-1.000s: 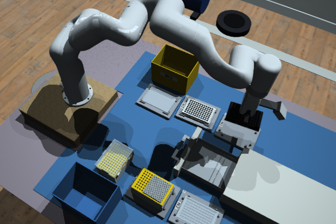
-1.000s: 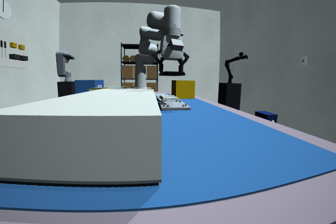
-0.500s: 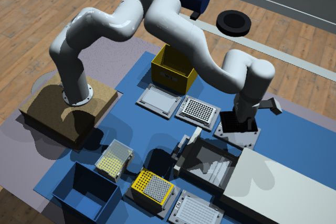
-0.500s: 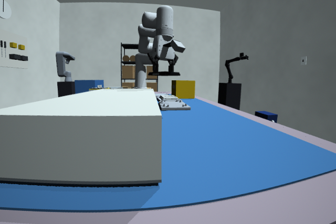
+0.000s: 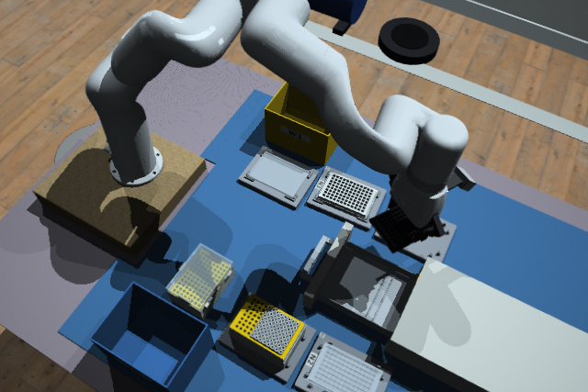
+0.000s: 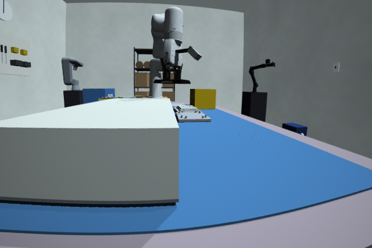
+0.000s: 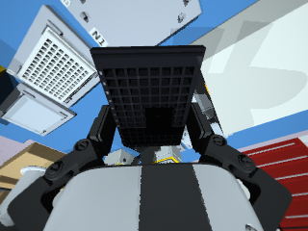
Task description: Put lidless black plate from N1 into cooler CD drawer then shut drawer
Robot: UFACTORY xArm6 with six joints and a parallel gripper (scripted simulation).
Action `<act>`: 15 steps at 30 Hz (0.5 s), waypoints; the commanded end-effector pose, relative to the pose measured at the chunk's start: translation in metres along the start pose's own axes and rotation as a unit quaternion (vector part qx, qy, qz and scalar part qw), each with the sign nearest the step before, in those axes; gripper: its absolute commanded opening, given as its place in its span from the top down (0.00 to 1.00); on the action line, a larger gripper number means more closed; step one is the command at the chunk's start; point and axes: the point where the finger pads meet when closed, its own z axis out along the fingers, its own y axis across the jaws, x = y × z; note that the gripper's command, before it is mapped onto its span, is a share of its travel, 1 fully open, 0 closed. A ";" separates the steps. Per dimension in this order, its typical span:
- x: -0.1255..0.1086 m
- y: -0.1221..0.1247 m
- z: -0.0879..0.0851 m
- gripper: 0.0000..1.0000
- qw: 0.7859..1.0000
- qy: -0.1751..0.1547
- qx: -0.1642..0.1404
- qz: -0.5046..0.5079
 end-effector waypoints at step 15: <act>-0.038 0.011 -0.002 1.00 0.967 0.006 -0.003 -0.255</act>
